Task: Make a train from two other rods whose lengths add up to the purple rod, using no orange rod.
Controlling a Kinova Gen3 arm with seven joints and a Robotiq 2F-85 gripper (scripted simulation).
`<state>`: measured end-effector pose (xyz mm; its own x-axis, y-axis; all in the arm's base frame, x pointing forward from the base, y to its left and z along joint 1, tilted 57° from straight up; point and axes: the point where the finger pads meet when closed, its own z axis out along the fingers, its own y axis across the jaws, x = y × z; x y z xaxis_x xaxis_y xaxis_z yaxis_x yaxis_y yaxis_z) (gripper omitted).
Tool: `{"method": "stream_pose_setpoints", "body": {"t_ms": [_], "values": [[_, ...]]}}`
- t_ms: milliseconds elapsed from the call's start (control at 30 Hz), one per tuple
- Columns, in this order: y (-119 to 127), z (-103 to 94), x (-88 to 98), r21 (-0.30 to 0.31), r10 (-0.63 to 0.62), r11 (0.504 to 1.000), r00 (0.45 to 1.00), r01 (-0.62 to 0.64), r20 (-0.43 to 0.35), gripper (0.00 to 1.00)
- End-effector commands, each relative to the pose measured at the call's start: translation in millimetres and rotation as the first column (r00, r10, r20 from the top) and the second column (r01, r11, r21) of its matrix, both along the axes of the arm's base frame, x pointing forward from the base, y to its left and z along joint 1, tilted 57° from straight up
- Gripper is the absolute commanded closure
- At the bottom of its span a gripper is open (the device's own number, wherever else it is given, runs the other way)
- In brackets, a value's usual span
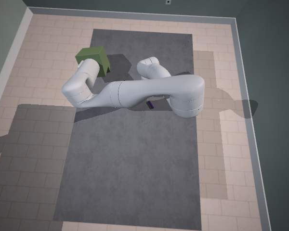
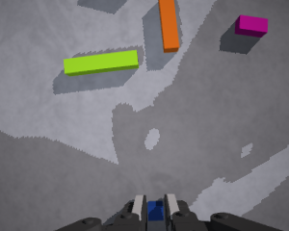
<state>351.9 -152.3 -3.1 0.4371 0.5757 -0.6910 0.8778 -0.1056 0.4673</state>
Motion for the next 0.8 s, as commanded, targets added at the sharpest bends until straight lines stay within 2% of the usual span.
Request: {"method": "stream_pose_setpoints", "body": {"t_ms": [0,133,567,767], "values": [[1,0.1,0.3,0.001,0.001,1.0,1.0,-0.001,0.001,0.84],[1,0.1,0.3,0.001,0.001,1.0,1.0,-0.001,0.001,0.76],[1,0.4,0.2,0.001,0.001,1.0,1.0,-0.001,0.001,0.76],[11,7.1,-2.2,0.001,0.001,1.0,1.0,-0.001,0.001,0.76]]}}
